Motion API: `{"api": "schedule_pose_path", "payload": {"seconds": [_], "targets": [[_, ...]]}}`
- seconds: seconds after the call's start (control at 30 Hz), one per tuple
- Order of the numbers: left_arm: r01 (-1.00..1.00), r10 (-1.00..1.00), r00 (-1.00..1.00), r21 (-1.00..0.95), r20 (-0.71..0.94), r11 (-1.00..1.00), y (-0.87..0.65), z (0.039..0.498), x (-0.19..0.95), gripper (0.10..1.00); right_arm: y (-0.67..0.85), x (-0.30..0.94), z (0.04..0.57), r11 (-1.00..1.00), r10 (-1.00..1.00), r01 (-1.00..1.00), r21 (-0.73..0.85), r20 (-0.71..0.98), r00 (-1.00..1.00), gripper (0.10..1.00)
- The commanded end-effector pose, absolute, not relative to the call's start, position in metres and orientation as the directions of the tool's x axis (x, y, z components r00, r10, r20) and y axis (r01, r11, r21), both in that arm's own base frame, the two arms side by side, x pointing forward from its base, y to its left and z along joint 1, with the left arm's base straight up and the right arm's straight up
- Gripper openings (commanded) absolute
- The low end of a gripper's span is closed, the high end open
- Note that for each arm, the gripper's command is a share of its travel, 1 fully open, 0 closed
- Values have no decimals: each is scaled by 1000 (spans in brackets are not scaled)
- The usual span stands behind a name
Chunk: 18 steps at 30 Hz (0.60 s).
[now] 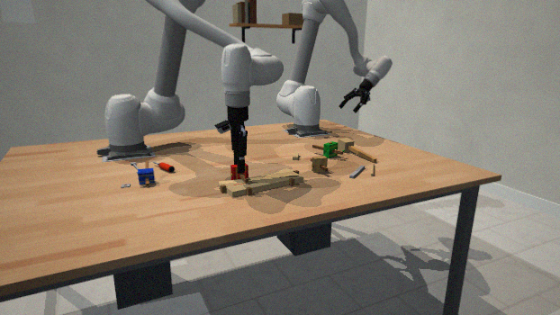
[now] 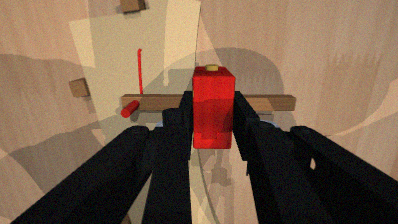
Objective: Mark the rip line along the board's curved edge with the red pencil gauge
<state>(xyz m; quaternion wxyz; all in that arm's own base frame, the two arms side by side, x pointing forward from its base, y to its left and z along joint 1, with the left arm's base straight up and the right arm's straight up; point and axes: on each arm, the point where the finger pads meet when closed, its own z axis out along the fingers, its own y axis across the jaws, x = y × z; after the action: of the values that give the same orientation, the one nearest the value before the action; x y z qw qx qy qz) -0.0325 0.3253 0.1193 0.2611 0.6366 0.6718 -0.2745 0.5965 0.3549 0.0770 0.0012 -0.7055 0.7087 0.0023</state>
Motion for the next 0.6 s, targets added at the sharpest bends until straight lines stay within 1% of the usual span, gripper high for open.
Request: {"api": "schedule_pose_path", "payload": {"seconds": [0.0,0.57], "targets": [[998,706,-55,-38,-706,40,321,121,-35,1000,363,598,79,-4,-1000,-1000,2,-14,4,99],[998,706,-55,-38,-706,40,321,121,-35,1000,379,597,78,-33,-999,-999,3,-13,33,99]]}}
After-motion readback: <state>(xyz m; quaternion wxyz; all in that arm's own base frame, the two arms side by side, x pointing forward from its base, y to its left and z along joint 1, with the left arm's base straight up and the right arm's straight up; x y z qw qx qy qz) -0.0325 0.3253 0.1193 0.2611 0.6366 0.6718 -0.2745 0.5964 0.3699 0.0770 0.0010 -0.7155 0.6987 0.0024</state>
